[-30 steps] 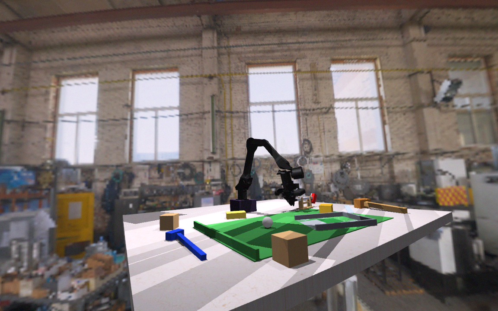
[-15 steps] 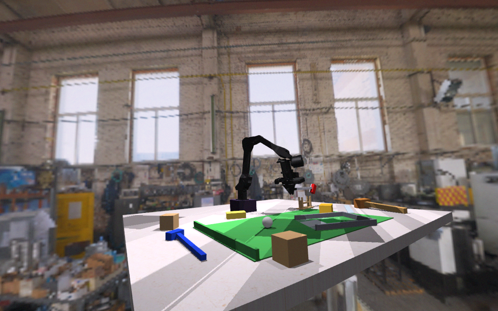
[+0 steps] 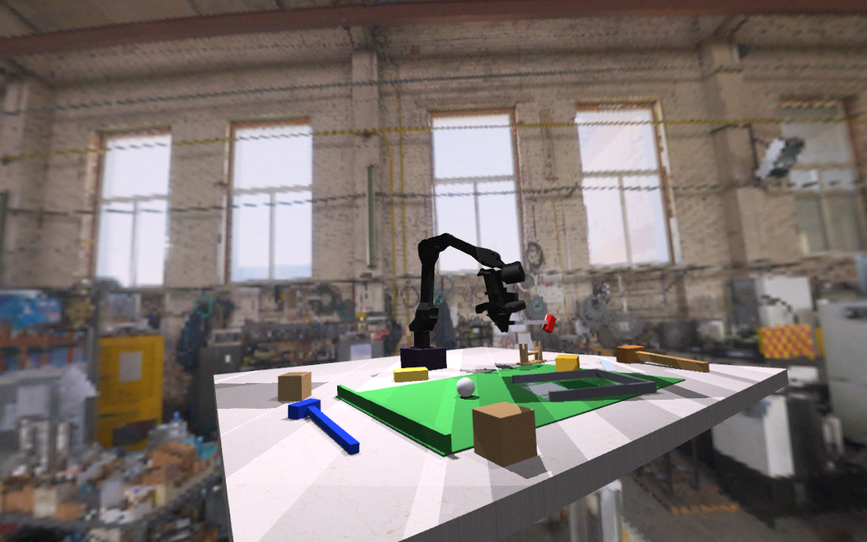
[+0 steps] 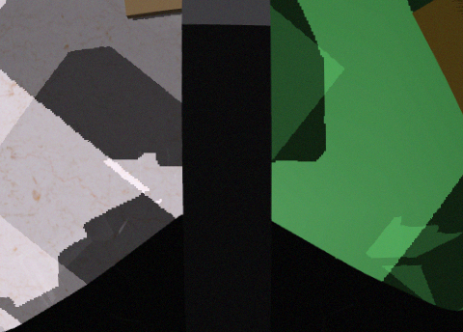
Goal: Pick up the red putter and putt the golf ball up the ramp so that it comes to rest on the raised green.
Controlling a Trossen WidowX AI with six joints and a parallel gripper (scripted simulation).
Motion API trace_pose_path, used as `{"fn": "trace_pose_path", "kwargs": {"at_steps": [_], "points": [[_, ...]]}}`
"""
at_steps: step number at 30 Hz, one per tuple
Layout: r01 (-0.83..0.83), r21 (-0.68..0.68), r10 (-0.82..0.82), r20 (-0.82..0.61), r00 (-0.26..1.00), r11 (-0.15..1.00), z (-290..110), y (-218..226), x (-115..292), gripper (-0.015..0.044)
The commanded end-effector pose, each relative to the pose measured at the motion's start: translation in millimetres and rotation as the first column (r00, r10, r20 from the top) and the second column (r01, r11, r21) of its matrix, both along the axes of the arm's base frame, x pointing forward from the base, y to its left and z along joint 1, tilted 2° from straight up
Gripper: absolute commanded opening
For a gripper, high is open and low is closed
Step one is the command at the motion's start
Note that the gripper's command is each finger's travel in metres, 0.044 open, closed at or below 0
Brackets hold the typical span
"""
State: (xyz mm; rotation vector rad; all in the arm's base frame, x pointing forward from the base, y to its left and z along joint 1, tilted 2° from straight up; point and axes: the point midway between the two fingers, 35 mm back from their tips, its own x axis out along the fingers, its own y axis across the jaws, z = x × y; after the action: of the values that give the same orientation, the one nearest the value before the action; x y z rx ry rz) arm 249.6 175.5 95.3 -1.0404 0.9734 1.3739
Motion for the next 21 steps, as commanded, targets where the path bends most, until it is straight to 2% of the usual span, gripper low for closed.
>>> {"fn": "trace_pose_path", "kwargs": {"at_steps": [1, 11, 21], "points": [[0.109, -0.013, -0.110, -0.010, 0.994, 0.994, 1.7, -19.5, 11.5, 0.0000], [0.460, -0.068, -0.464, -0.053, 0.884, 0.885, 2.4, -73.5, 33.2, 0.0000], [0.740, -0.123, -0.750, -0.073, 0.657, 0.661, 3.8, -128.7, 43.9, 0.0000]]}}
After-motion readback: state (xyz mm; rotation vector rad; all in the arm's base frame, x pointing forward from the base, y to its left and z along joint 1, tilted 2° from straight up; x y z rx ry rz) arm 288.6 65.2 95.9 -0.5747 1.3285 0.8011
